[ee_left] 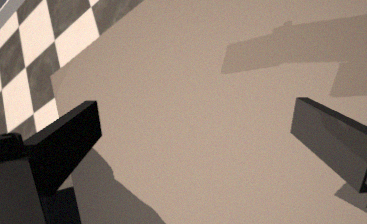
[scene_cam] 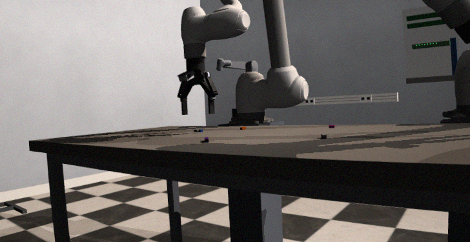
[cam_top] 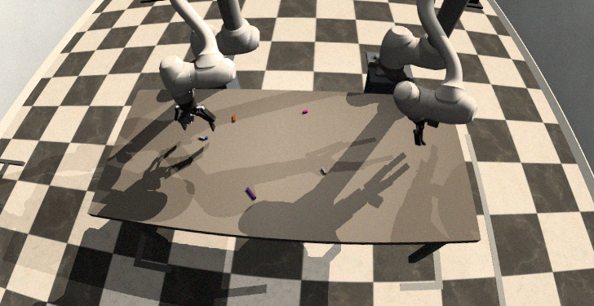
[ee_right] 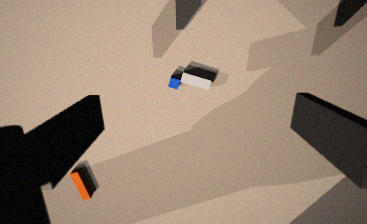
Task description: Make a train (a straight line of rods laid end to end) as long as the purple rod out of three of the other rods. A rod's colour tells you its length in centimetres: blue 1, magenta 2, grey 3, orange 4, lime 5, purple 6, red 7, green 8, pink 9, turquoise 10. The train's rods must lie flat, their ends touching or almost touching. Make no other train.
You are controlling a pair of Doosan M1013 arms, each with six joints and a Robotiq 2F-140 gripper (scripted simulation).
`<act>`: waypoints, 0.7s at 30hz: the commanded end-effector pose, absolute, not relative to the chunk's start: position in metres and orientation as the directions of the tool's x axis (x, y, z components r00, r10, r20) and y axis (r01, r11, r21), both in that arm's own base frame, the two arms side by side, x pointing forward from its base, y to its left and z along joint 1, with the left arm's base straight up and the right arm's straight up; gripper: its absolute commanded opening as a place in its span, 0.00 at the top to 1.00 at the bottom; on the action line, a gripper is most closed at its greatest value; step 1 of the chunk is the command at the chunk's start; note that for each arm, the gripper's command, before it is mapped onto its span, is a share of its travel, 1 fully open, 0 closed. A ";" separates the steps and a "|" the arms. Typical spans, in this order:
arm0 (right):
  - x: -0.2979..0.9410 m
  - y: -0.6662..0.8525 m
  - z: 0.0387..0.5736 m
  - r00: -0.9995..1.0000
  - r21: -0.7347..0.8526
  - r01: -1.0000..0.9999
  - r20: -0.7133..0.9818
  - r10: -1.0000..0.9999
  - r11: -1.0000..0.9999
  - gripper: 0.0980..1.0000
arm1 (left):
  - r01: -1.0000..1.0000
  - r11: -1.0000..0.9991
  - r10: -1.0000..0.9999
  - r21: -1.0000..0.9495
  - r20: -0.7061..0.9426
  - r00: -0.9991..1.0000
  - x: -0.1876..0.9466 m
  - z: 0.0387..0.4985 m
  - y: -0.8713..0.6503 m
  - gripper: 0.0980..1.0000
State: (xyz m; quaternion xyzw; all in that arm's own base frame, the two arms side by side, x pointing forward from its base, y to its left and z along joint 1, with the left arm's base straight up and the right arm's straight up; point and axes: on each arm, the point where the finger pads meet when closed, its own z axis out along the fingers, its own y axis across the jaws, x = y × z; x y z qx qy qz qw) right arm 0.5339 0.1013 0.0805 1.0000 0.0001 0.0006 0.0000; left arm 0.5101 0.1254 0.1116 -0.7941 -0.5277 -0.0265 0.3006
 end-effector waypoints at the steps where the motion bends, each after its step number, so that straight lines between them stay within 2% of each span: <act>1: 0.534 0.103 0.080 1.000 0.000 0.002 0.001 0.002 -1.000 0.00 | 0.835 -0.240 0.866 -0.494 0.281 0.415 0.485 0.115 0.180 0.00; 8: 0.534 0.103 0.080 1.000 0.000 0.002 0.001 0.002 -1.000 0.00 | 0.820 -0.224 0.911 -0.526 0.186 0.368 0.449 0.117 0.225 0.00; 21: 0.534 0.103 0.080 1.000 0.000 0.002 0.001 0.002 -1.000 0.00 | 0.817 -0.221 0.919 -0.532 0.166 0.357 0.441 0.117 0.234 0.00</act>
